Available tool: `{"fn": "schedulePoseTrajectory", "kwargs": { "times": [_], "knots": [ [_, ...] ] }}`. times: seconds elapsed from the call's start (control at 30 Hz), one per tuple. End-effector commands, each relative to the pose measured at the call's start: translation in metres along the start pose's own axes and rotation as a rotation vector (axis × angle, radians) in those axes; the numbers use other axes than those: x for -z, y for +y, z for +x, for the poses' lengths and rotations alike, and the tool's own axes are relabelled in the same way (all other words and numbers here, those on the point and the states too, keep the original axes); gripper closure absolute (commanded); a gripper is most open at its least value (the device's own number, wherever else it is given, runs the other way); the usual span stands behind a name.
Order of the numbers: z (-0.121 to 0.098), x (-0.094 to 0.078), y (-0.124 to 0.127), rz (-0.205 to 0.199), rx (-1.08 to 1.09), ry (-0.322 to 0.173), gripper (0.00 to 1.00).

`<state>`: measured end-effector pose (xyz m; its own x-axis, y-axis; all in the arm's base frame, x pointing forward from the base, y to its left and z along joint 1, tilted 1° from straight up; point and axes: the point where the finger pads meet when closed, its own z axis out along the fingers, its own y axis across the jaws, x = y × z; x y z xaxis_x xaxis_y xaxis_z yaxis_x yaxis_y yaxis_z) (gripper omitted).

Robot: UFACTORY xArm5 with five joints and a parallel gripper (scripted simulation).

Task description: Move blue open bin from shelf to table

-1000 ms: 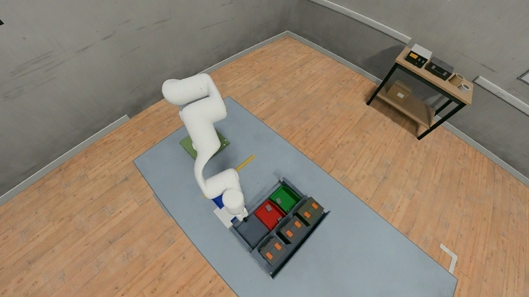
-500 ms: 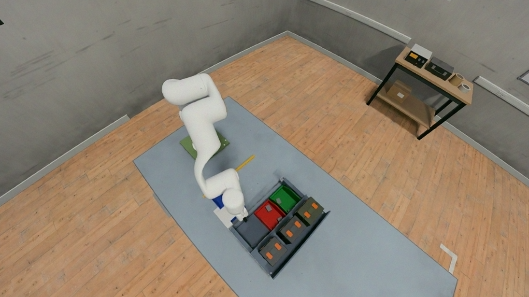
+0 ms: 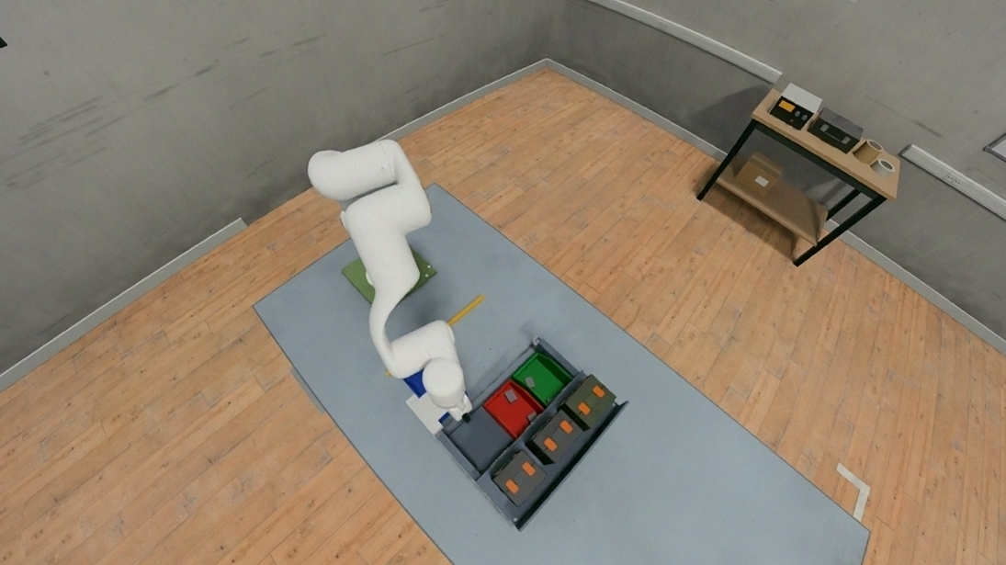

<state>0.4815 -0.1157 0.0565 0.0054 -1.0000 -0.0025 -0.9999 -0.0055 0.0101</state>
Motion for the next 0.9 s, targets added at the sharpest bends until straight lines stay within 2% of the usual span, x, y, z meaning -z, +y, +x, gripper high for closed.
{"fn": "schedulePoseTrajectory", "kwargs": {
  "times": [0.0,0.87],
  "knots": [
    [0.0004,0.0016,-0.0014,0.004,0.0,0.001,0.66],
    [0.0004,0.0052,-0.0014,0.006,0.0,-0.009,0.66]
  ]
}}
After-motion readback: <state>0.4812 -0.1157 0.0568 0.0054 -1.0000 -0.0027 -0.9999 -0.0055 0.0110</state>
